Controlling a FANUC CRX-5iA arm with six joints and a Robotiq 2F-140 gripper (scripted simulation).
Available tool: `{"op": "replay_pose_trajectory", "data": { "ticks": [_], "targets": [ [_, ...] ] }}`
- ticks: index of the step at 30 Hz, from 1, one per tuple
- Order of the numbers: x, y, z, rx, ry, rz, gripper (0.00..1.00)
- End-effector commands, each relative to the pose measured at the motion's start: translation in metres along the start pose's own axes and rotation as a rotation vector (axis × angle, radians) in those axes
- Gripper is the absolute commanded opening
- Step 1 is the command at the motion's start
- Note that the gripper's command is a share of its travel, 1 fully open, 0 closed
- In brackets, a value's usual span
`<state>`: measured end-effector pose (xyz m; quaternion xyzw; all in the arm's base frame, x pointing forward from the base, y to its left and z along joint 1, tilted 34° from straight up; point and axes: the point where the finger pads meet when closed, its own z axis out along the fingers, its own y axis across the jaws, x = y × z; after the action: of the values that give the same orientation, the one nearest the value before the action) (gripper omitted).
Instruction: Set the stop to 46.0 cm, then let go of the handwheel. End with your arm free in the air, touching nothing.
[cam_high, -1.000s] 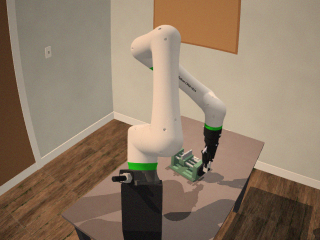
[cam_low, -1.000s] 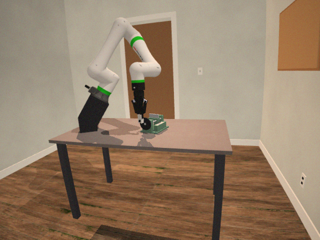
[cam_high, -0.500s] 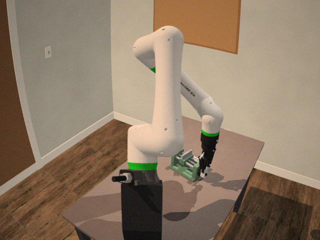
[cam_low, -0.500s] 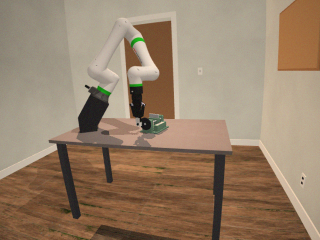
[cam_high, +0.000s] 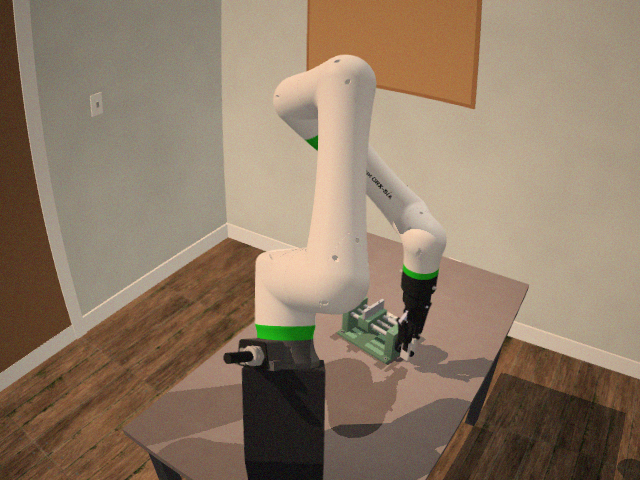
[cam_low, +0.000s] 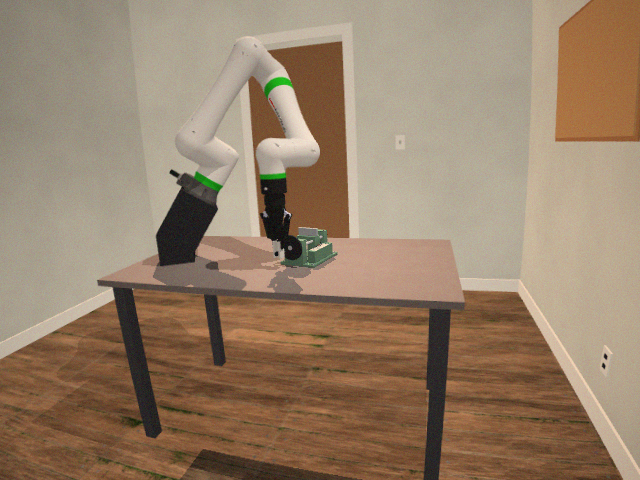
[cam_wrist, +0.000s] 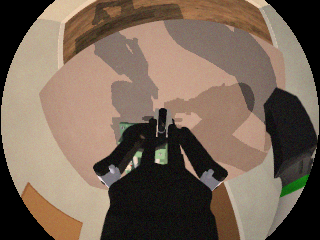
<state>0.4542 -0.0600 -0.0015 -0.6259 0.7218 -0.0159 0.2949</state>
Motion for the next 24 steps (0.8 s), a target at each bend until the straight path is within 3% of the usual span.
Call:
{"op": "replay_pose_trajectory", "data": {
  "ticks": [1, 24],
  "targets": [
    [0.0, 0.0, 0.001, 0.0, 0.0, 0.0, 0.04],
    [0.0, -0.016, 0.017, 0.0, 0.0, 0.0, 0.04]
  ]
}}
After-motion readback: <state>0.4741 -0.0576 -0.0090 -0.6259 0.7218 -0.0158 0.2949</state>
